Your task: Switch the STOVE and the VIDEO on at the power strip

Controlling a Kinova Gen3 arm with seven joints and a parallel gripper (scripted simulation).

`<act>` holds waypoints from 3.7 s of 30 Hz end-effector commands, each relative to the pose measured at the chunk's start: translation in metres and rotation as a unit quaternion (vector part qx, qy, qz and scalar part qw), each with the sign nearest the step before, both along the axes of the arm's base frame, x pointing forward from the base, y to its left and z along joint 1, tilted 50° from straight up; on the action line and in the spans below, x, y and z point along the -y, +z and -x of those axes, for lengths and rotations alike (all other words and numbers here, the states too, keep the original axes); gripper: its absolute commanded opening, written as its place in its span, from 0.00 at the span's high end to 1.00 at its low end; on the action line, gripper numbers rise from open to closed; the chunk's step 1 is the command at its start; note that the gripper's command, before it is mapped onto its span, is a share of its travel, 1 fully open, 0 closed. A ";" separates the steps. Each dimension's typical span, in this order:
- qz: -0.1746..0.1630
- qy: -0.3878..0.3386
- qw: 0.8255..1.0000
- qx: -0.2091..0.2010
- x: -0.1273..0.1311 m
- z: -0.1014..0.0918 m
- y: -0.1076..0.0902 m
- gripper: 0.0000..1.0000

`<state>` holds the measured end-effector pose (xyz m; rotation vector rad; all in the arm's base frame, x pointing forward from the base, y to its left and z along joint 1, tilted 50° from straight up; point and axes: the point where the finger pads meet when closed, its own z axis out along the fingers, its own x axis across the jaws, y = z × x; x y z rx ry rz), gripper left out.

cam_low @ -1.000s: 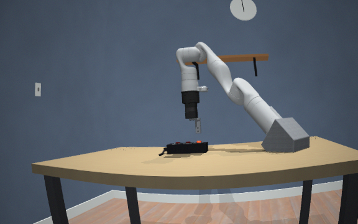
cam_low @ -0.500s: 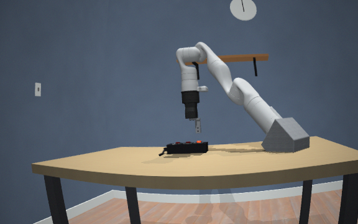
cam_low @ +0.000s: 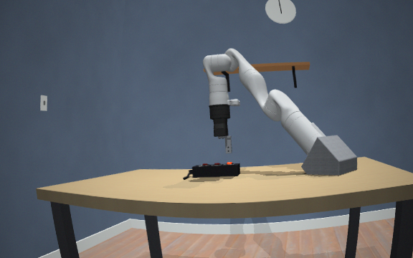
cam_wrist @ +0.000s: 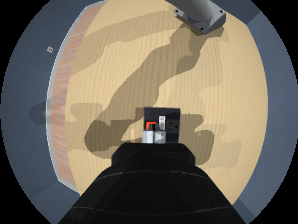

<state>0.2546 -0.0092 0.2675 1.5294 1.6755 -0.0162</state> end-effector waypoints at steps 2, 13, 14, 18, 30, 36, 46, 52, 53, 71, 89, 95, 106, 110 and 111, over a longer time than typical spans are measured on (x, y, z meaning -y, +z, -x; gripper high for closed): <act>0.003 0.004 1.000 -0.003 0.000 0.000 0.000 1.00; 0.021 0.025 0.999 -0.020 0.001 0.000 0.001 1.00; 0.024 0.029 0.999 -0.023 0.001 0.000 0.002 1.00; 0.038 0.044 0.998 -0.035 0.002 0.001 0.002 1.00; 0.085 0.098 0.988 -0.080 0.005 0.001 0.006 1.00; 0.122 0.141 0.976 -0.114 0.007 0.001 0.008 1.00; 0.187 0.216 0.942 -0.176 0.009 -0.001 0.013 1.00; 0.227 0.262 0.914 -0.213 0.010 -0.002 0.016 1.00; 0.235 0.271 0.907 -0.221 0.011 -0.002 0.017 1.00; 0.366 0.421 0.756 -0.343 0.011 -0.010 0.027 1.00; 0.471 0.542 0.538 -0.442 0.004 -0.020 0.034 1.00; 0.499 0.574 0.450 -0.469 0.000 -0.023 0.035 1.00; 0.529 0.608 0.322 -0.497 -0.005 -0.026 0.036 1.00; 0.538 0.619 0.269 -0.505 -0.008 -0.027 0.035 1.00; 0.540 0.621 0.257 -0.507 -0.009 -0.027 0.035 1.00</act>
